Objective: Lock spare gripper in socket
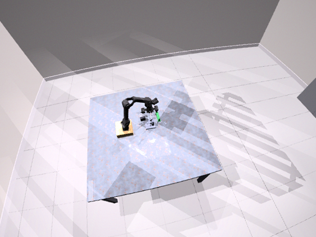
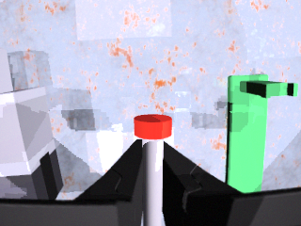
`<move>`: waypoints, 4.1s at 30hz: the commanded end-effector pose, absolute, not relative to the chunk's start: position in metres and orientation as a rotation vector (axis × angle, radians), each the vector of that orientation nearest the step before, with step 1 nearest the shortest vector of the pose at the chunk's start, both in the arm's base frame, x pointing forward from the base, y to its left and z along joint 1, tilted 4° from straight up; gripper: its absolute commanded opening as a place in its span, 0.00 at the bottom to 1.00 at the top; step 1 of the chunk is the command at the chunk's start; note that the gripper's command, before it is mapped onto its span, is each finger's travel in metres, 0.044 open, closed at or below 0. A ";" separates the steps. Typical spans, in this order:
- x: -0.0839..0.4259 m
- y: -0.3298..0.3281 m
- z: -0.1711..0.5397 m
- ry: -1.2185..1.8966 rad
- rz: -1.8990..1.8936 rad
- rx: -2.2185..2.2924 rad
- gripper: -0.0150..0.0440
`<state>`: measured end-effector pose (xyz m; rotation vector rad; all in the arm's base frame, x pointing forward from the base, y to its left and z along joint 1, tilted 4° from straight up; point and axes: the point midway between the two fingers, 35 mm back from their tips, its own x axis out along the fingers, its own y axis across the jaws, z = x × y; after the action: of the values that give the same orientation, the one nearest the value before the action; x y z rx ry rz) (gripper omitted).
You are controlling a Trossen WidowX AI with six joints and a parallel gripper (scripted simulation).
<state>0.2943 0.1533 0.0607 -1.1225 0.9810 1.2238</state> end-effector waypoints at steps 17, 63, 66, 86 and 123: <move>0.295 0.171 0.063 0.989 1.217 -1.124 0.25; 0.291 0.191 0.090 0.989 1.226 -1.127 0.25; 0.298 0.194 0.092 0.987 1.229 -1.130 0.25; 0.354 0.218 0.107 0.965 1.255 -1.160 0.25; 0.373 0.224 0.068 0.943 1.252 -1.174 0.25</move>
<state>0.3732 0.2241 0.0740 -1.1706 0.9426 1.2469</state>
